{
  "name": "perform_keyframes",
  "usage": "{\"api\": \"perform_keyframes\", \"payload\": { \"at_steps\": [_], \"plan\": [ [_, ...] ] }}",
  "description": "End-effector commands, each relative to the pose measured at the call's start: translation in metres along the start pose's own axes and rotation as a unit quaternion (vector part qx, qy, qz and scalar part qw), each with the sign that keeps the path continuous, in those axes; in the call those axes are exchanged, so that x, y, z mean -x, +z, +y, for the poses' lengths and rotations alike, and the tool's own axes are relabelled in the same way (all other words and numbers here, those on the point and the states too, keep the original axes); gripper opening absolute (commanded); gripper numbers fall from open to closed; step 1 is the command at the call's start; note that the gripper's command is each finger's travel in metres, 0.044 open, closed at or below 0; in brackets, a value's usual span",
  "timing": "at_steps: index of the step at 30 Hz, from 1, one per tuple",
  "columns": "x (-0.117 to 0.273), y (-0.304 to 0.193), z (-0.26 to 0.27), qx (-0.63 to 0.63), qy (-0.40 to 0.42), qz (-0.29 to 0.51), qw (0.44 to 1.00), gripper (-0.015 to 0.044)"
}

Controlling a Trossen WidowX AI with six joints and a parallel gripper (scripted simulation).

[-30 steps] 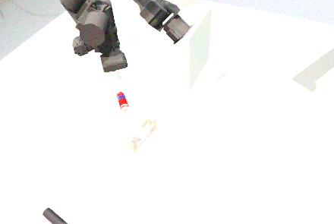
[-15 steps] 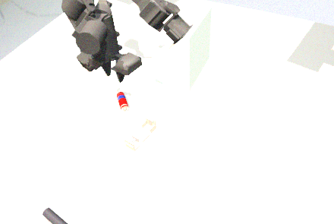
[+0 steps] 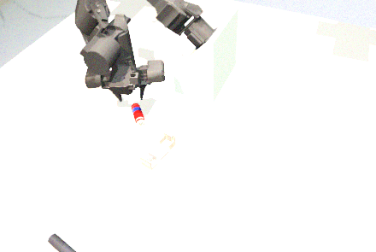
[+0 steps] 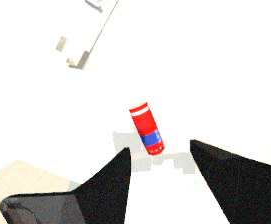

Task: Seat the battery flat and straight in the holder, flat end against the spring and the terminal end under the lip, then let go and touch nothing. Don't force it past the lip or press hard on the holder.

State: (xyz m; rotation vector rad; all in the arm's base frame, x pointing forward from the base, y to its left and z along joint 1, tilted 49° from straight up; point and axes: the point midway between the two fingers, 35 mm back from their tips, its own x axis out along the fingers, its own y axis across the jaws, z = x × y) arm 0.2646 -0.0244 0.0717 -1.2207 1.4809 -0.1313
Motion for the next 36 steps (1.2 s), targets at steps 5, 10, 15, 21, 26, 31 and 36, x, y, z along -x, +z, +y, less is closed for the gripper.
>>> {"api": "perform_keyframes", "payload": {
  "at_steps": [5,10,15,21,26,31,36],
  "plan": [
    [-0.018,-0.003,0.007,0.127,0.003,0.019,0.992,0.0243],
    [-0.018,-0.003,0.007,0.127,0.003,0.019,0.992,0.0243],
    [-0.023,-0.003,0.007,0.127,0.003,0.019,0.992,0.0243],
    [-0.033,-0.002,0.007,0.127,0.004,0.018,0.992,0.0243],
    [-0.041,-0.002,0.007,0.127,0.004,0.018,0.992,0.0243],
    [-0.050,-0.003,0.007,0.127,0.004,0.018,0.992,0.0243],
    [-0.058,-0.004,0.007,0.127,0.003,0.019,0.992,0.0243]
  ]
}}
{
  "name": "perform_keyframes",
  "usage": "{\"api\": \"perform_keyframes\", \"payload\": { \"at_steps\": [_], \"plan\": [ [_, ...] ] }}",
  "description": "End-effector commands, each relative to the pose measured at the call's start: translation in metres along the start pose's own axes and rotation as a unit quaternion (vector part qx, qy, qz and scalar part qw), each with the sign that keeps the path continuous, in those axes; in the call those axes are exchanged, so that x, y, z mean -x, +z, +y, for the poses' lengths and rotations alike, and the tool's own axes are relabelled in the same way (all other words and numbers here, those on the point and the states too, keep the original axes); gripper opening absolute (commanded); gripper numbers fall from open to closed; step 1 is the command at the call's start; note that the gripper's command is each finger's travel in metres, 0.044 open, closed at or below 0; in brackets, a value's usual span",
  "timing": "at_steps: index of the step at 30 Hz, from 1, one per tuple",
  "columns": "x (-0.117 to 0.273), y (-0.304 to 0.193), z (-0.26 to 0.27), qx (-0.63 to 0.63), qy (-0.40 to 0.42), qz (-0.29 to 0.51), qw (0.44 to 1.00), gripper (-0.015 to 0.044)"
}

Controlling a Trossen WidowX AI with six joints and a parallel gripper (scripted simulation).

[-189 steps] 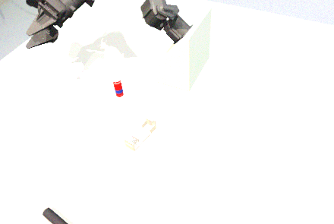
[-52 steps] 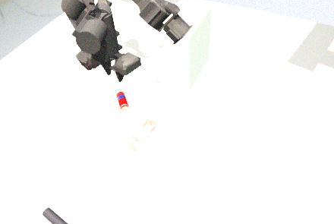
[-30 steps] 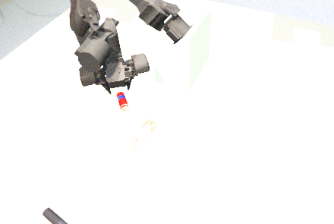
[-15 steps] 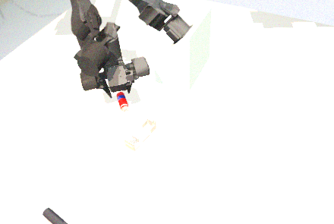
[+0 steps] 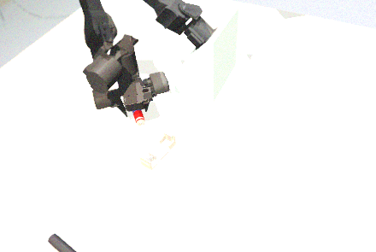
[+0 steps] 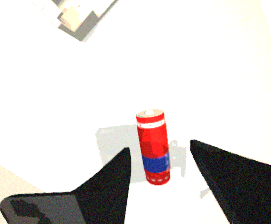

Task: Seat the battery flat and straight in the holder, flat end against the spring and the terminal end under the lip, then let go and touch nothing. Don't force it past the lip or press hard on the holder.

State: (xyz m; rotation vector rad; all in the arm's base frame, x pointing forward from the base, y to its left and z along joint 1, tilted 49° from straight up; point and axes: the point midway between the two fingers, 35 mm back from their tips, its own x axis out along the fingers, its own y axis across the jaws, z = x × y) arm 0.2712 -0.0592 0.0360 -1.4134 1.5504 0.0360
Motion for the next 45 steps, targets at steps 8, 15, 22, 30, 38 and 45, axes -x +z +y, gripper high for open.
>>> {"api": "perform_keyframes", "payload": {
  "at_steps": [8,15,22,30,38,45],
  "plan": [
    [-0.018,-0.003,0.004,0.007,0.002,0.008,1.000,0.0243],
    [-0.018,-0.003,0.004,0.007,0.002,0.008,1.000,0.0138],
    [-0.018,-0.003,0.004,0.007,0.002,0.008,1.000,0.0091],
    [-0.008,-0.002,0.004,0.007,0.003,0.007,1.000,0.0082],
    [0.032,-0.002,0.004,0.007,0.003,0.007,1.000,0.0082],
    [0.036,0.014,0.002,0.139,0.005,0.005,0.990,0.0082]
  ]
}}
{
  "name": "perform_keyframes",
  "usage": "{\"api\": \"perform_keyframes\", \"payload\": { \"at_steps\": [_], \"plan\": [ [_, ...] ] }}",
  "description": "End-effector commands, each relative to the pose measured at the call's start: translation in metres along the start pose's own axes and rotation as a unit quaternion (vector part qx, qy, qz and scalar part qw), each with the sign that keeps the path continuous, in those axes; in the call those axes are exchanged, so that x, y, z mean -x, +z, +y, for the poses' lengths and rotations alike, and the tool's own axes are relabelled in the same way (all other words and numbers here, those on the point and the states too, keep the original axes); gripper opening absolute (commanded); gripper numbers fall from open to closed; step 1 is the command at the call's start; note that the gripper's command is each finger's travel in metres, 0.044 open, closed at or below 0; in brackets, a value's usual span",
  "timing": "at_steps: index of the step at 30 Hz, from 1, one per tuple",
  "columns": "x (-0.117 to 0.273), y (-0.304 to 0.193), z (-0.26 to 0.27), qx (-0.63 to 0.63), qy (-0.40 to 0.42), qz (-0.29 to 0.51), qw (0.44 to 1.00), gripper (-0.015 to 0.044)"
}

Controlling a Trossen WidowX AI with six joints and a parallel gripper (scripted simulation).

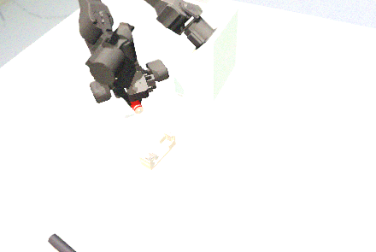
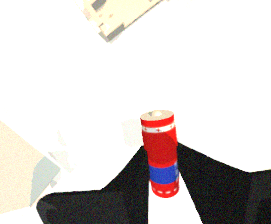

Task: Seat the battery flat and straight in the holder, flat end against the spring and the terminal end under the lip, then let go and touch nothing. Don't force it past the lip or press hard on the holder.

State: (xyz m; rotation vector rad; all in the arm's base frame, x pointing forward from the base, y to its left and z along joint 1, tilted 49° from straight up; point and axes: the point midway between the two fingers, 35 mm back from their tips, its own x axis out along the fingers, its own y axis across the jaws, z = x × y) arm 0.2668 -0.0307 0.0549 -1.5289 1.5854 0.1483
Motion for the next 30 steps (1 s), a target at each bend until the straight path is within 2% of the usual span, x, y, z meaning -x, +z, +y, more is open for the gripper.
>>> {"api": "perform_keyframes", "payload": {
  "at_steps": [1,8,15,22,30],
  "plan": [
    [0.003,0.013,-0.002,0.094,0.003,-0.001,0.996,0.0082],
    [0.009,0.039,-0.006,0.296,0.003,-0.004,0.955,0.0082],
    [0.015,0.065,-0.007,0.481,0.003,-0.007,0.877,0.0082],
    [0.020,0.091,-0.005,0.645,0.001,-0.009,0.764,0.0082],
    [0.024,0.121,0.001,0.801,-0.001,-0.010,0.598,0.0082]
  ]
}}
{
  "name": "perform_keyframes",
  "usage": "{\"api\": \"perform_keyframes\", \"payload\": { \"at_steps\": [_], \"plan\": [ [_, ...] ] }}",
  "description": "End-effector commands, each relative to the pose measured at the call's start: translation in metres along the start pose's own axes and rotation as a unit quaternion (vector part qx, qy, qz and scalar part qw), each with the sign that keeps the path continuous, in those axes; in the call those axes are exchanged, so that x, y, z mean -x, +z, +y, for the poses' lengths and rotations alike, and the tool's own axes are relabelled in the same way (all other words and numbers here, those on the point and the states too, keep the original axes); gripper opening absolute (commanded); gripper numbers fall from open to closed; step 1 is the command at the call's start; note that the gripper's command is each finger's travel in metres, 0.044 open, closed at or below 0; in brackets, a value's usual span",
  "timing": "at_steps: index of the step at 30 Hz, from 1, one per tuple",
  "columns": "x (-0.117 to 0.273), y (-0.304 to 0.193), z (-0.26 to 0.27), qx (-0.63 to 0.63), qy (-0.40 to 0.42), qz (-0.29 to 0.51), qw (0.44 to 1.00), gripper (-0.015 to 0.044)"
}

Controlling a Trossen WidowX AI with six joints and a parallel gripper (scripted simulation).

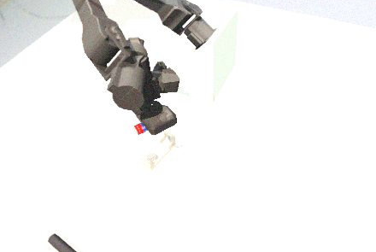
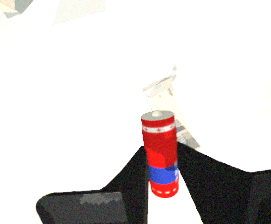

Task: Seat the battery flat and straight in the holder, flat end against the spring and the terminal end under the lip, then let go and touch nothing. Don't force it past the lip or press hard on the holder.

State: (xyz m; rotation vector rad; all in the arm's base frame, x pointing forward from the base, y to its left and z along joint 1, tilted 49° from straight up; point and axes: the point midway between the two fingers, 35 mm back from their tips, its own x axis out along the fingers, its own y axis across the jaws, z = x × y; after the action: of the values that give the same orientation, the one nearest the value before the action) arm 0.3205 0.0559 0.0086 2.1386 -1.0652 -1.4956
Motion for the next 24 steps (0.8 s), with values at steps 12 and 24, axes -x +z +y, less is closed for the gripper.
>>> {"api": "perform_keyframes", "payload": {
  "at_steps": [12,24],
  "plan": [
    [0.001,0.004,-0.025,0.178,0.000,-0.006,0.984,0.0082],
    [-0.040,0.010,-0.021,0.168,0.021,-0.131,0.977,0.0082]
  ]
}}
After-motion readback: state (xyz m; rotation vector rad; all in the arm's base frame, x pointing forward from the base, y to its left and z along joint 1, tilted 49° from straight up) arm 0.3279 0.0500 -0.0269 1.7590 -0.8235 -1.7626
